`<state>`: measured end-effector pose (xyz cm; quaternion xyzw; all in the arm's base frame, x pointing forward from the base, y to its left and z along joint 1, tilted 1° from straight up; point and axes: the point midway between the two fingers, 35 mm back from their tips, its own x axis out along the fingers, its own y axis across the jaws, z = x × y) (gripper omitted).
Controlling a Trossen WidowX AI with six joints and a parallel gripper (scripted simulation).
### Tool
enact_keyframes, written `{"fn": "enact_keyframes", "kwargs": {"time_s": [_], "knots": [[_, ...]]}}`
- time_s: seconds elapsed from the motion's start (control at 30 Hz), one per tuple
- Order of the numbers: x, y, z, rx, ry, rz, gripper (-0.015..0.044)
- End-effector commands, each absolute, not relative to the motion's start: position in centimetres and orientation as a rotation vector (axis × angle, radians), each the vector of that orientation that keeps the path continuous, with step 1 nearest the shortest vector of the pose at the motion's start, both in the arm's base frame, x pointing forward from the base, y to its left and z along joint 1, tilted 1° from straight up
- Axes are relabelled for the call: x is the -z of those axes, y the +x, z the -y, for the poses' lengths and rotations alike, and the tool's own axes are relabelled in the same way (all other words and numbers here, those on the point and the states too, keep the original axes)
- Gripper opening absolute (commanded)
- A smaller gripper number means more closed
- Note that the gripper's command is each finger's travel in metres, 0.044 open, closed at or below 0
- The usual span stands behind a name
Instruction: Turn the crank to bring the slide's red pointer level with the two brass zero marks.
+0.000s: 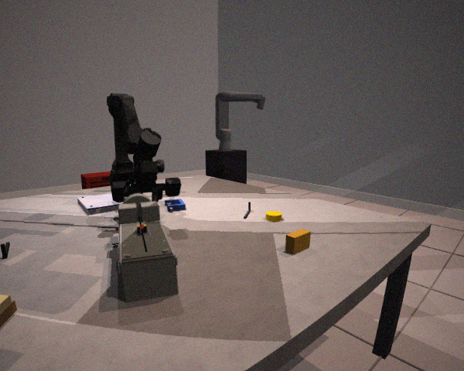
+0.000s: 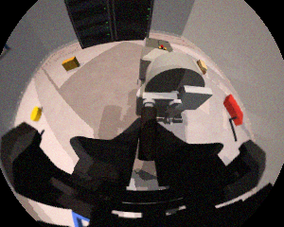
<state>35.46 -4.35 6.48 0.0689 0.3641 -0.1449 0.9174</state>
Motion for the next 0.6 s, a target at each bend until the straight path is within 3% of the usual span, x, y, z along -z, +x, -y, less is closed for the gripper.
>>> {"fn": "enact_keyframes", "kwargs": {"time_s": [0.0, 0.57], "knots": [[-5.54, 35.45, 4.54, 0.297, 0.141, -0.767, 0.0000], [-4.71, 35.26, 5.16, 0.297, 0.140, -0.767, 0.0000]]}}
